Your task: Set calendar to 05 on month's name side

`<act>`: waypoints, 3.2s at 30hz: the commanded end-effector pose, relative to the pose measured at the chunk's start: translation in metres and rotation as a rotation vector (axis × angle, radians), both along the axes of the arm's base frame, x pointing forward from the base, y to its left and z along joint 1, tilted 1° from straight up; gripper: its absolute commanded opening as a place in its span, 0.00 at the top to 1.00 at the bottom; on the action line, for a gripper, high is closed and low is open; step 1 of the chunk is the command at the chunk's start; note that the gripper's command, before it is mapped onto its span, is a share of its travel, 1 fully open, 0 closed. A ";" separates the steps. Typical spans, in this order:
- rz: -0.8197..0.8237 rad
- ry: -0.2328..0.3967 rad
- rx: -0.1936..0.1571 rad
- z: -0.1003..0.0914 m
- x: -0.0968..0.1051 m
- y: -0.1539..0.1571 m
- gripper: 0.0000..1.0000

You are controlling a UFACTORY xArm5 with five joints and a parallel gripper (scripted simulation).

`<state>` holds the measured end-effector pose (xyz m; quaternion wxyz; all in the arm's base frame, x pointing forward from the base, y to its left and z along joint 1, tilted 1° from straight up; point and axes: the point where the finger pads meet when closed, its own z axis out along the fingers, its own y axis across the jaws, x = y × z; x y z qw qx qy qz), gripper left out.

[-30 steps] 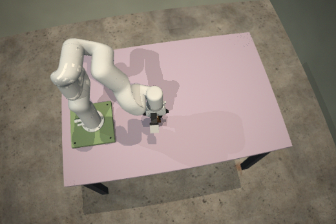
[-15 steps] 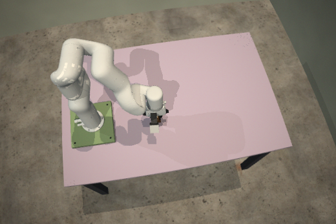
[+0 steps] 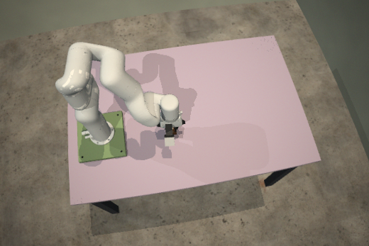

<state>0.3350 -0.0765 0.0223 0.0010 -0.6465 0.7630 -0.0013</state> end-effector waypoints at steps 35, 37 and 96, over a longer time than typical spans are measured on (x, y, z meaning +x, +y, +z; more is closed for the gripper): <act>0.000 -0.003 -0.001 0.004 0.001 0.000 0.53; 0.000 -0.003 -0.001 0.009 0.001 0.000 0.53; 0.000 -0.003 -0.001 0.104 0.001 0.001 0.00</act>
